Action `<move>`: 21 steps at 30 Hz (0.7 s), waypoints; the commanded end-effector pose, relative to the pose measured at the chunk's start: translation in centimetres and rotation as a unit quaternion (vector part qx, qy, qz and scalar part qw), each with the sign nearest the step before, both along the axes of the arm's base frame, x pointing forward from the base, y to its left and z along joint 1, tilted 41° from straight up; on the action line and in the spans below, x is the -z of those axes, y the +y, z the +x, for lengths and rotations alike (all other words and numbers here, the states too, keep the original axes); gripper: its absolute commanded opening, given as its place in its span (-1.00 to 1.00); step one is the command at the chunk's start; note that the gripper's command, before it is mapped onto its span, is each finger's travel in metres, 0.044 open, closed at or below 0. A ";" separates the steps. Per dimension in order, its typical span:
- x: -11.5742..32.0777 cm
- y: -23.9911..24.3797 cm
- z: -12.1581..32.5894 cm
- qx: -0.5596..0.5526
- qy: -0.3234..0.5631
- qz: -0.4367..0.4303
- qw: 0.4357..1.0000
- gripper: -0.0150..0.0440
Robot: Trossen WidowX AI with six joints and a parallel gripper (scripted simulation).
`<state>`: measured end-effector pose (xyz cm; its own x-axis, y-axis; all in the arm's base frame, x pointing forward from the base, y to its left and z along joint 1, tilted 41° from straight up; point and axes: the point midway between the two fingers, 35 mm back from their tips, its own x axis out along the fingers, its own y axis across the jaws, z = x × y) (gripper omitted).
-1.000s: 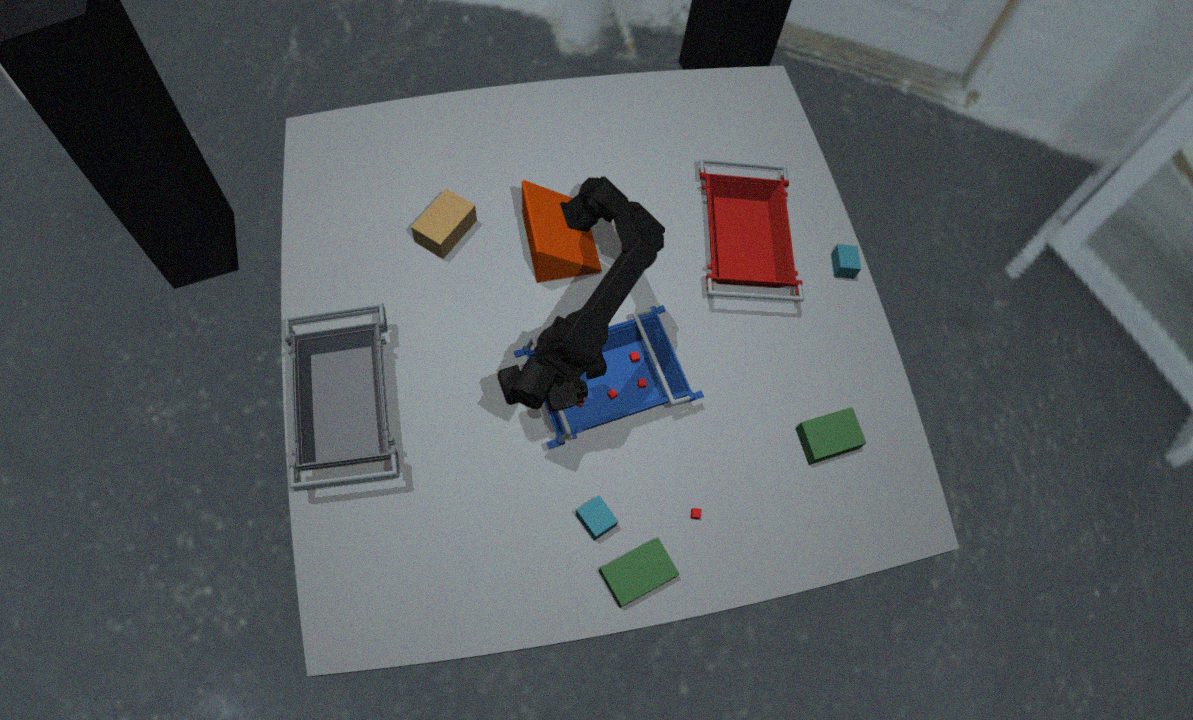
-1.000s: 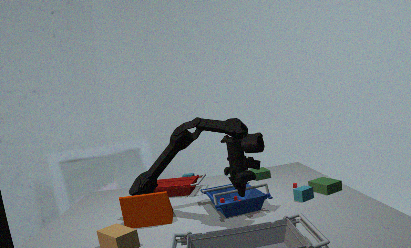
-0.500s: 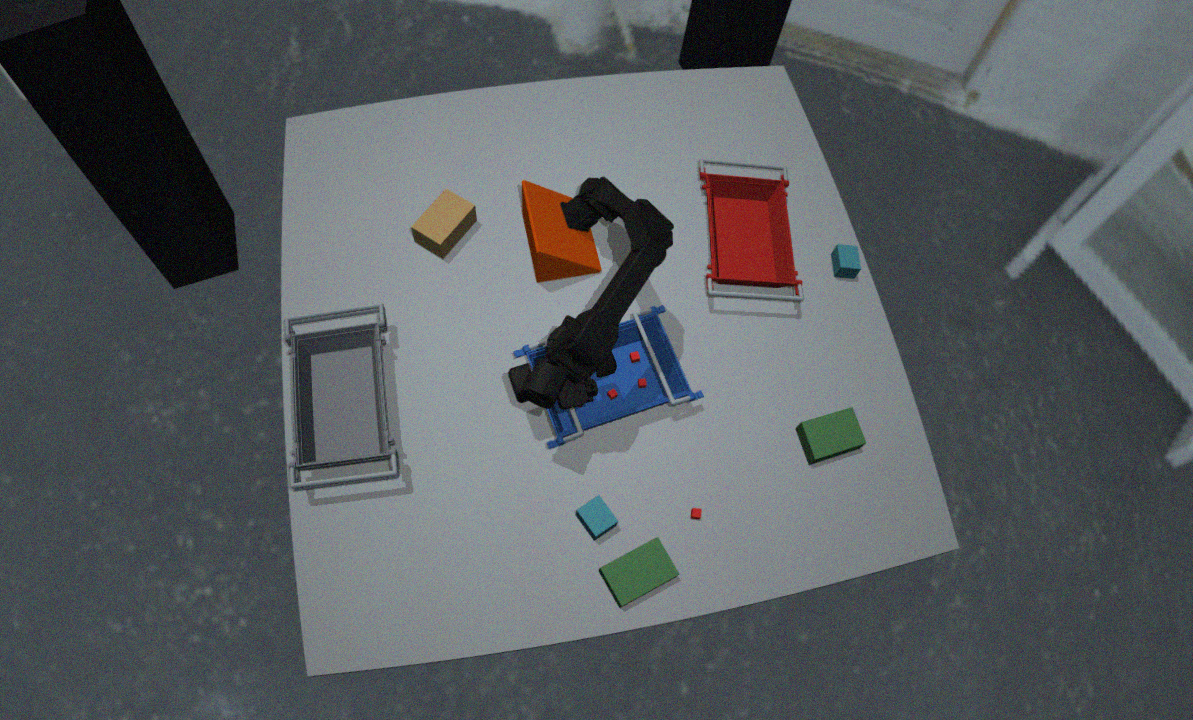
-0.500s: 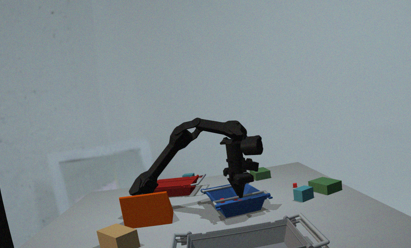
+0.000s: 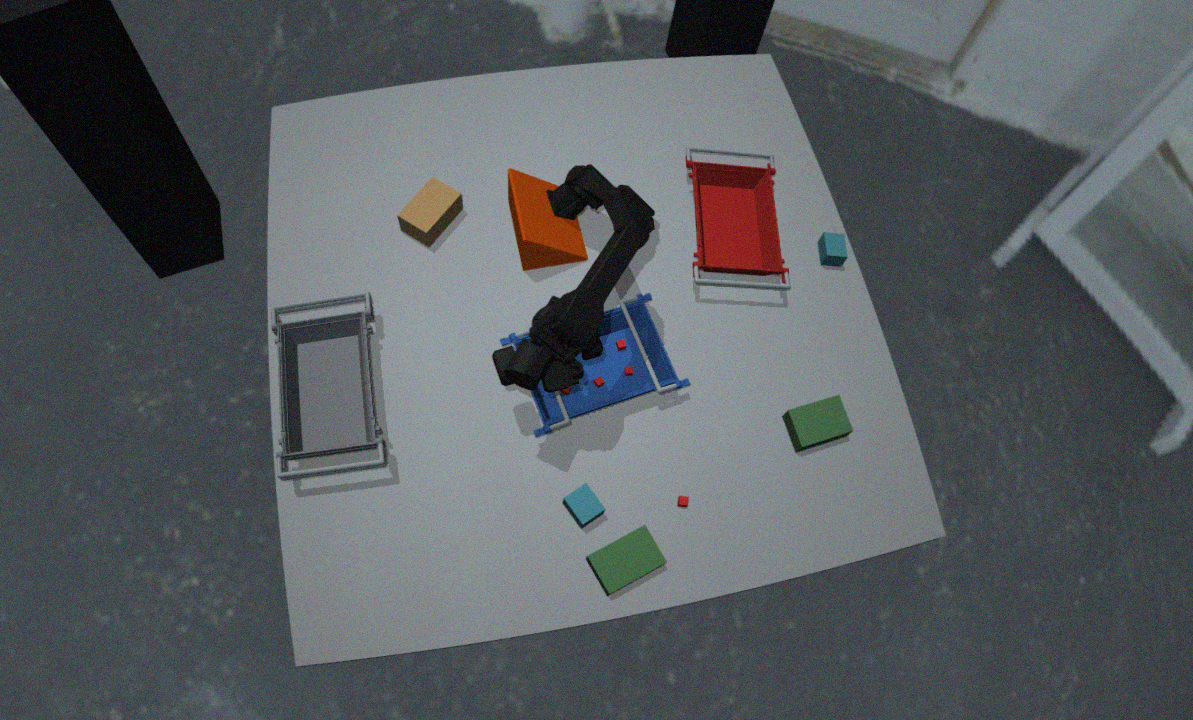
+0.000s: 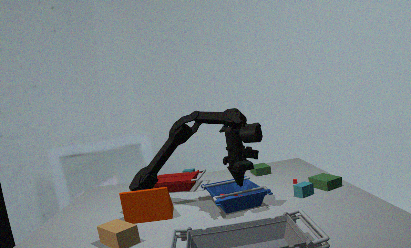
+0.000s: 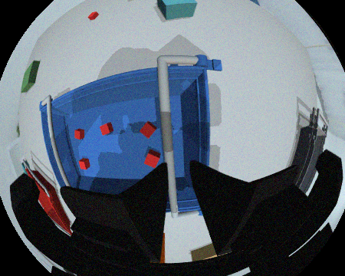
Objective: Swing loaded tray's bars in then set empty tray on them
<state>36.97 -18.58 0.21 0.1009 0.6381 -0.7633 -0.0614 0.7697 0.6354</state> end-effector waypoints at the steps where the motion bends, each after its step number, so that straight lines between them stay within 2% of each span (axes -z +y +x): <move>1: 0.1 0.1 0.0 0.000 0.001 0.001 1.000 -0.19; 13: 0.1 0.1 0.0 0.000 0.001 0.001 1.000 -0.19; 16: 0.1 0.1 0.0 0.000 0.001 0.001 1.000 -0.45; 21: 0.1 0.1 0.0 0.000 0.001 0.001 1.000 -0.49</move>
